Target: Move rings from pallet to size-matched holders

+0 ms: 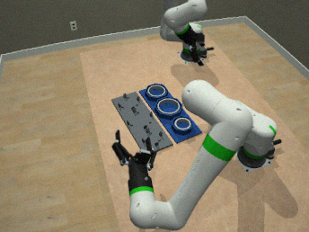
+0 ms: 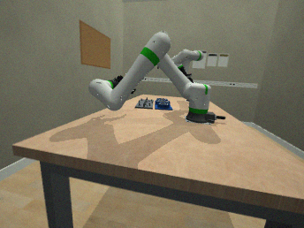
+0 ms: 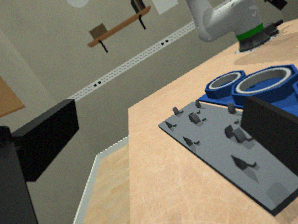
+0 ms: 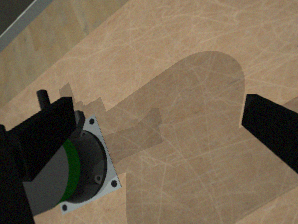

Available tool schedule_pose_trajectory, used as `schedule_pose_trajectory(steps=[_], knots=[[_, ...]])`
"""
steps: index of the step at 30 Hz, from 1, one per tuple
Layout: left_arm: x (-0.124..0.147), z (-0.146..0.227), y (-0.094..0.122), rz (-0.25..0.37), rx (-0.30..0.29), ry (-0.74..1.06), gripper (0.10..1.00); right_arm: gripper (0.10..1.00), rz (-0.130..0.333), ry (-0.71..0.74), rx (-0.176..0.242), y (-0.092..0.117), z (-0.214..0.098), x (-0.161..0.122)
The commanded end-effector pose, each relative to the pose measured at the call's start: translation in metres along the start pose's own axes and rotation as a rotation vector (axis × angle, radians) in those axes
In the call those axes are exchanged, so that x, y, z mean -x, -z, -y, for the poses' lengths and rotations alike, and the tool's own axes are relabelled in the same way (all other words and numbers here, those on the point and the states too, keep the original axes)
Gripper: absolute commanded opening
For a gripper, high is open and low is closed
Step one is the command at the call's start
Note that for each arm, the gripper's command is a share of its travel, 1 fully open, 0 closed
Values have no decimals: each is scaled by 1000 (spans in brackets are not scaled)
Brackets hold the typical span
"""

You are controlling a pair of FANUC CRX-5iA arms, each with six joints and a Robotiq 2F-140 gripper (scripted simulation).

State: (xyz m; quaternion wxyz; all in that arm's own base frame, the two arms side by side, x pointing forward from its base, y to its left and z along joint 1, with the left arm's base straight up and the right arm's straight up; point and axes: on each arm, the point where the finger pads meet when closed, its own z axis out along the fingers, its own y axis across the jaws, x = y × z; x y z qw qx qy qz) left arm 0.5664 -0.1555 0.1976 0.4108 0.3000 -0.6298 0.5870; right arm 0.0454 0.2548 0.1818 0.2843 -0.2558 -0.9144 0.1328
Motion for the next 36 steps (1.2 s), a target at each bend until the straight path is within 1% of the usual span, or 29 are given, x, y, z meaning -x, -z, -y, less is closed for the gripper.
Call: schedule_pose_trajectory(steps=[1,9,16,18,26,33,35,36], knots=[[-1,1,0,0,0,-2,1000,1000,0,-3,2,1,0,0],[-1,1,0,0,0,-2,1000,1000,-10,-78,33,12,-7,13],[-1,1,0,0,0,-2,1000,1000,-26,-192,77,29,-16,34],[-1,1,0,0,0,-2,1000,1000,-26,-192,77,29,-16,34],[-1,1,0,0,0,-2,1000,1000,-56,-383,148,57,-24,71],[-1,1,0,0,0,-2,1000,1000,-96,-602,222,86,-26,117],[-1,1,0,0,0,-2,1000,1000,-96,-602,222,86,-26,117],[-1,1,0,0,0,-2,1000,1000,-103,-637,234,91,-25,124]])
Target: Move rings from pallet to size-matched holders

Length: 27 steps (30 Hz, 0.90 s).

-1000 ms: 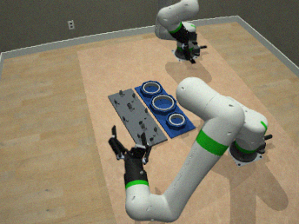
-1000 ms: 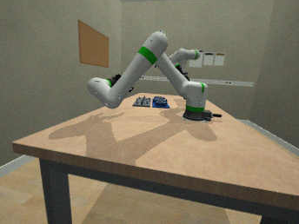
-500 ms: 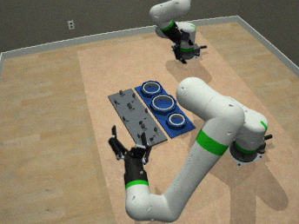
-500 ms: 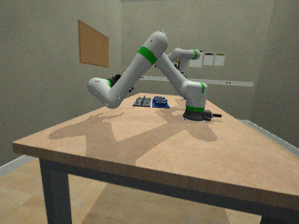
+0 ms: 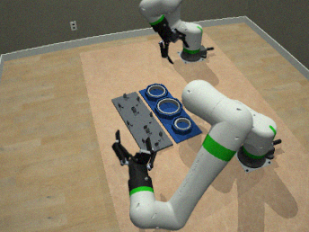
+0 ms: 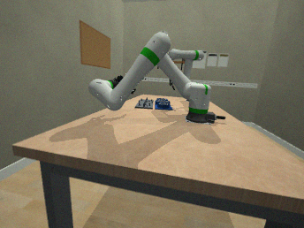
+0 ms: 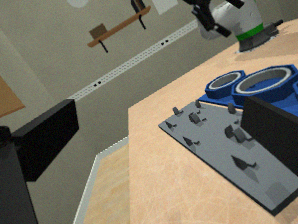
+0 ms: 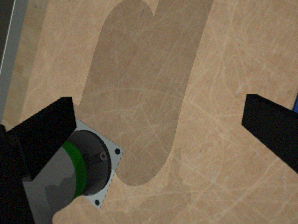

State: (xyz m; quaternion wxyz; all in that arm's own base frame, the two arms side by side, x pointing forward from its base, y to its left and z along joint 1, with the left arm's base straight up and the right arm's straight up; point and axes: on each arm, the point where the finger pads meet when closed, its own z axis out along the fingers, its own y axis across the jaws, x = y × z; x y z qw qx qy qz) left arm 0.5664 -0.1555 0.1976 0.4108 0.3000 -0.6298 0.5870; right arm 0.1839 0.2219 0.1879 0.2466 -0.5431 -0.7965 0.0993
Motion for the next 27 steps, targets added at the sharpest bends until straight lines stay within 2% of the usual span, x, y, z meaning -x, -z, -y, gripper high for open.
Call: schedule_pose_trajectory(steps=[1,7,14,16,22,27], knots=[[-1,1,0,0,0,-2,1000,1000,-16,-87,28,13,-13,14],[-1,1,0,0,0,-2,1000,1000,-61,-322,97,43,-37,59],[-1,1,0,0,0,-2,1000,1000,-124,-631,176,81,-54,128],[-1,1,0,0,0,-2,1000,1000,-124,-631,176,81,-54,128],[-1,1,0,0,0,-2,1000,1000,-187,-919,239,110,-55,198],[-1,1,0,0,0,-2,1000,1000,-245,-1168,286,131,-43,261]])
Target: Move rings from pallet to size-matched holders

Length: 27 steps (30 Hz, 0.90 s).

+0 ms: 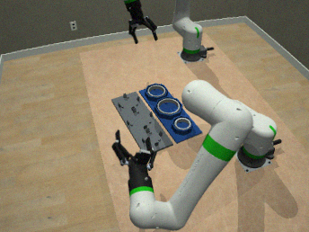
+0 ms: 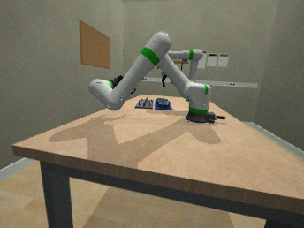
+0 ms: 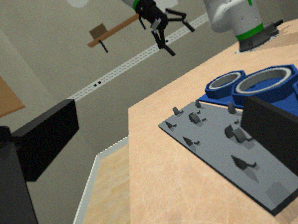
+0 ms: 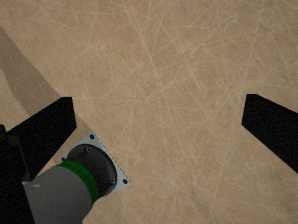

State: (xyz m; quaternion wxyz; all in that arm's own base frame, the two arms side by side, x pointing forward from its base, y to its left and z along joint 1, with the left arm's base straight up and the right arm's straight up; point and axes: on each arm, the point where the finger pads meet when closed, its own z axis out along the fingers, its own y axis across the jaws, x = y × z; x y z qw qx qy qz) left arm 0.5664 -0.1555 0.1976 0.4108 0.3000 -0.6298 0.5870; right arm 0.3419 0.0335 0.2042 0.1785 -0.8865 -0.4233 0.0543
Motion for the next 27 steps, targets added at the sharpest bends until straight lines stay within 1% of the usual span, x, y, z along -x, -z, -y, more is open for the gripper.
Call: schedule_pose_trajectory(steps=[1,4,6,11,16,21,23,27], knots=[[-1,1,0,0,0,-2,1000,1000,-47,-234,42,26,-49,34],[-1,1,0,0,0,-2,1000,1000,-77,-388,67,42,-75,64],[-1,1,0,0,0,-2,1000,1000,-77,-388,67,42,-75,64],[-1,1,0,0,0,-2,1000,1000,-126,-645,104,66,-111,121],[-1,1,0,0,0,-2,1000,1000,-173,-898,135,86,-137,185],[-1,1,0,0,0,-2,1000,1000,-217,-1142,160,103,-151,253],[-1,1,0,0,0,-2,1000,1000,-217,-1142,160,103,-151,253],[-1,1,0,0,0,-2,1000,1000,-251,-1328,177,113,-154,308]])
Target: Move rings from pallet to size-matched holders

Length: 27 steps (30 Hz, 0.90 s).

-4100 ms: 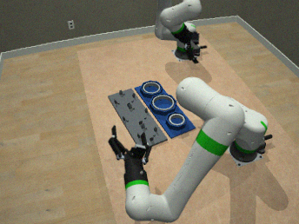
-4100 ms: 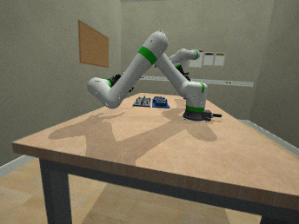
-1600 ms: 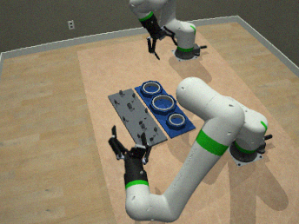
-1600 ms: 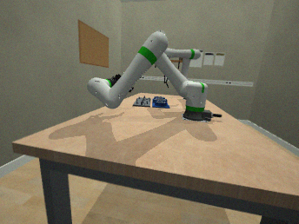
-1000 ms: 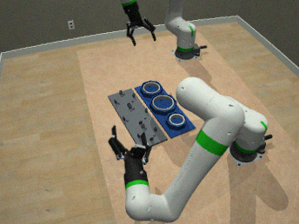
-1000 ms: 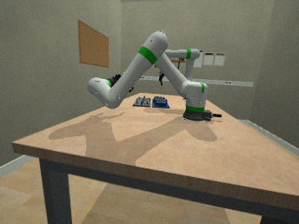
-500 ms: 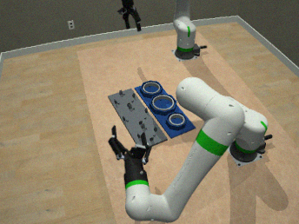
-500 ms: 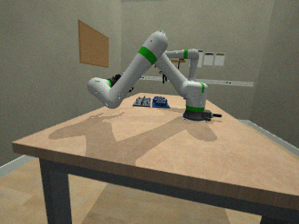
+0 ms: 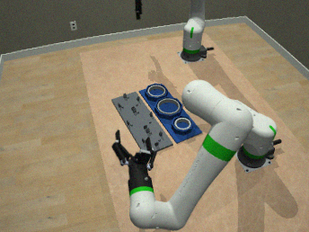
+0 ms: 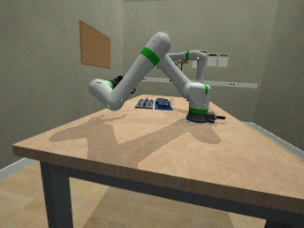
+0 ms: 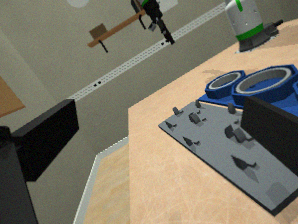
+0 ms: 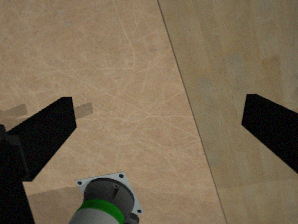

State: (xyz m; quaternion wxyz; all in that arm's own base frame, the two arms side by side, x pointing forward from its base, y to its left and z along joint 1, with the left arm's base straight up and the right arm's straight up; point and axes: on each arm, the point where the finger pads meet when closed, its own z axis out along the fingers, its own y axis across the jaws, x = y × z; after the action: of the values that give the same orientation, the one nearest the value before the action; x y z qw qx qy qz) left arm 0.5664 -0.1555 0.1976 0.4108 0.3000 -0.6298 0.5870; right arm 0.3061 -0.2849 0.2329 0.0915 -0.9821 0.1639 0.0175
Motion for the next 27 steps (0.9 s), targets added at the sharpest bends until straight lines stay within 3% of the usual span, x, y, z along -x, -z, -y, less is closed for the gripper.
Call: schedule_pose_trajectory(steps=[1,11,13,27], knots=[[-1,1,0,0,0,-2,1000,1000,-28,-182,18,14,-53,10],[-1,1,0,0,0,-2,1000,1000,-85,-588,57,42,-160,67],[-1,1,0,0,0,-2,1000,1000,-85,-588,57,42,-160,67],[-1,1,0,0,0,-2,1000,1000,-137,-991,93,65,-249,155]])
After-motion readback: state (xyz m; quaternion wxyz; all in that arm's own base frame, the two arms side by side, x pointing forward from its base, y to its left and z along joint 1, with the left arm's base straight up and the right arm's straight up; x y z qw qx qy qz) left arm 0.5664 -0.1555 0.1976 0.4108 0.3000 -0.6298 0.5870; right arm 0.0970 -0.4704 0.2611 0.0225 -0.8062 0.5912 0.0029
